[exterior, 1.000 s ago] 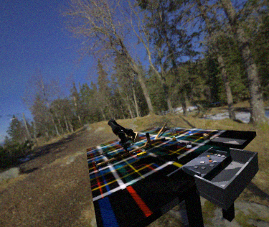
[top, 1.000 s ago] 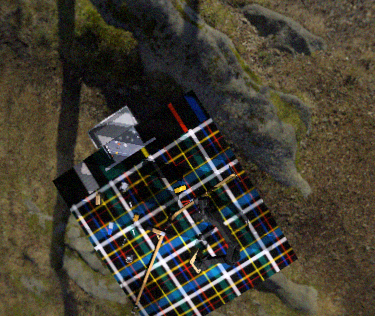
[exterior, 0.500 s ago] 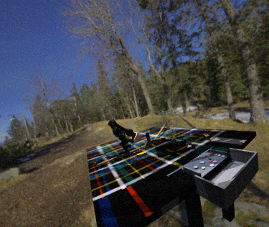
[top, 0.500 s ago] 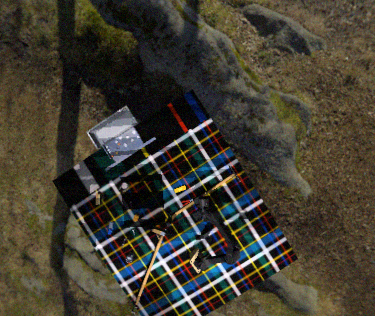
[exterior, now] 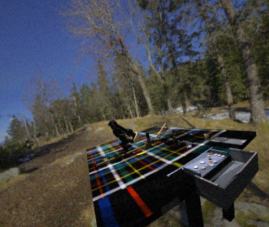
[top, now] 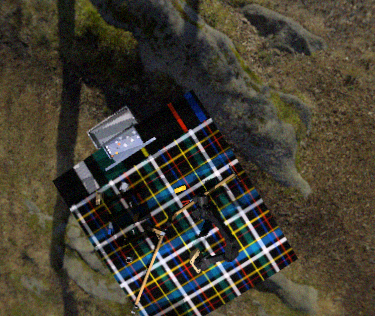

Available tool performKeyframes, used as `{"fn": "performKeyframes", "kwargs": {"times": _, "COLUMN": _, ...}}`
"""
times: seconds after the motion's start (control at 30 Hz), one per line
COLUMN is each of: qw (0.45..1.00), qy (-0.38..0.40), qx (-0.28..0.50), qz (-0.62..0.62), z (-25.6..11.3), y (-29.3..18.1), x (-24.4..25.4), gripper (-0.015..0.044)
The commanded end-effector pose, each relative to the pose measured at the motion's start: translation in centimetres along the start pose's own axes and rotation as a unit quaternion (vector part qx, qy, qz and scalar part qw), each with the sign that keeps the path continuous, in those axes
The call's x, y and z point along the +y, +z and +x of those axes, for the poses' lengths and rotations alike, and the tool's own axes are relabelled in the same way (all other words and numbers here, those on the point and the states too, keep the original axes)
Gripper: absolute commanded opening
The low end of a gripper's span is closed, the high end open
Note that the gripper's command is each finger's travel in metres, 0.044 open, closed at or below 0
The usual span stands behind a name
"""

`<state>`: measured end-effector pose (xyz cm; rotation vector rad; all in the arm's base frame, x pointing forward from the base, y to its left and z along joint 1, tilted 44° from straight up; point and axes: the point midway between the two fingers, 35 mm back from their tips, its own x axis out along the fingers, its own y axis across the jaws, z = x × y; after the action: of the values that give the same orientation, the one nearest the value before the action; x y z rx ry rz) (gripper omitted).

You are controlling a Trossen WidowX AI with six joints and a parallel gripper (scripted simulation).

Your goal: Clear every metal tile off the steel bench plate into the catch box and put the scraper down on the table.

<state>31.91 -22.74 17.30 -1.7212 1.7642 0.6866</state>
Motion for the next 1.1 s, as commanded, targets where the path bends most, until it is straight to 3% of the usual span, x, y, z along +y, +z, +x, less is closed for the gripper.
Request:
{"fn": "performKeyframes", "kwargs": {"times": 0.0, "qw": 1.0, "qy": -0.001, "qx": 0.0, "qz": 0.003, "z": 0.0, "y": -0.1, "x": -0.5, "gripper": 0.0}}
{"fn": "performKeyframes", "kwargs": {"times": 1.07, "qw": 1.0, "qy": -0.002, "qx": -0.001, "qz": 0.004, "z": -0.2, "y": -0.5, "x": -3.7, "gripper": 0.0}}
